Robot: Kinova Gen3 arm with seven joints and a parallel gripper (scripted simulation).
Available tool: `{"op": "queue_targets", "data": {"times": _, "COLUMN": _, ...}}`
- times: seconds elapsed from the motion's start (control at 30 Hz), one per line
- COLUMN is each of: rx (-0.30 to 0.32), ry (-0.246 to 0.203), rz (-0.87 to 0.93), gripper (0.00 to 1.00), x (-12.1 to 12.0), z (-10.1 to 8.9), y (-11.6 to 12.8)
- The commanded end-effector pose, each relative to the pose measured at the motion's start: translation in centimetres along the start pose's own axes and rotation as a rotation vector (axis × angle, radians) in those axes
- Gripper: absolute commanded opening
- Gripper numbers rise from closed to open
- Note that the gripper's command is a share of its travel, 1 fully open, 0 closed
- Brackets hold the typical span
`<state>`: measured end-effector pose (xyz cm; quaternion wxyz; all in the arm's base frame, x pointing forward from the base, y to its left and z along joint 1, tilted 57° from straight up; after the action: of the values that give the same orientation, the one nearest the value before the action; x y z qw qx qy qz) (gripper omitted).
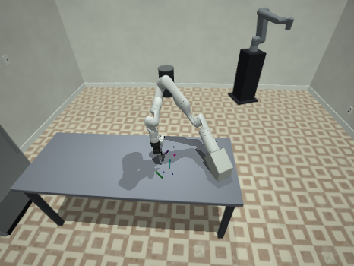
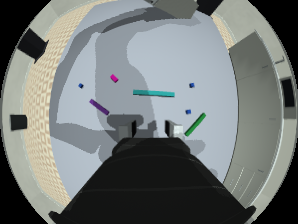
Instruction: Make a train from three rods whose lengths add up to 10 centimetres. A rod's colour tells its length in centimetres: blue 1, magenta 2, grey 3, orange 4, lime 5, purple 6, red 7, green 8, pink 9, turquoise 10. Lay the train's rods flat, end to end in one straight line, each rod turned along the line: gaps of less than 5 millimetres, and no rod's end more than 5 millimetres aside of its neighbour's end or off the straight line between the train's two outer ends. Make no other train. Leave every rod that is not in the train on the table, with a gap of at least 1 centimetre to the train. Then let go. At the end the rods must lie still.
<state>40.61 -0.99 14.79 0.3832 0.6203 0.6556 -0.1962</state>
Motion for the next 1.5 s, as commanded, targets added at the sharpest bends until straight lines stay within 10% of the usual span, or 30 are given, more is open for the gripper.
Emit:
{"op": "queue_targets", "data": {"times": 0.0, "rx": -0.006, "ry": -0.015, "rz": 0.005, "gripper": 1.00, "x": -0.2, "z": 0.1, "y": 0.3}}
{"op": "queue_targets", "data": {"times": 1.47, "rx": -0.033, "ry": -0.100, "rz": 0.058, "gripper": 1.00, "x": -1.7, "z": 0.4, "y": 1.8}}
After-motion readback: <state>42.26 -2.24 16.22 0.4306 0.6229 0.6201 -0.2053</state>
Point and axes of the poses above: the point where the finger pads meet when closed, its own z axis out along the fingers, its own x axis across the jaws, y = z × x, the point moved 1 cm from there along -z, back along the fingers, and after that the axes turned 10 degrees about -z, right-handed, at the moved point
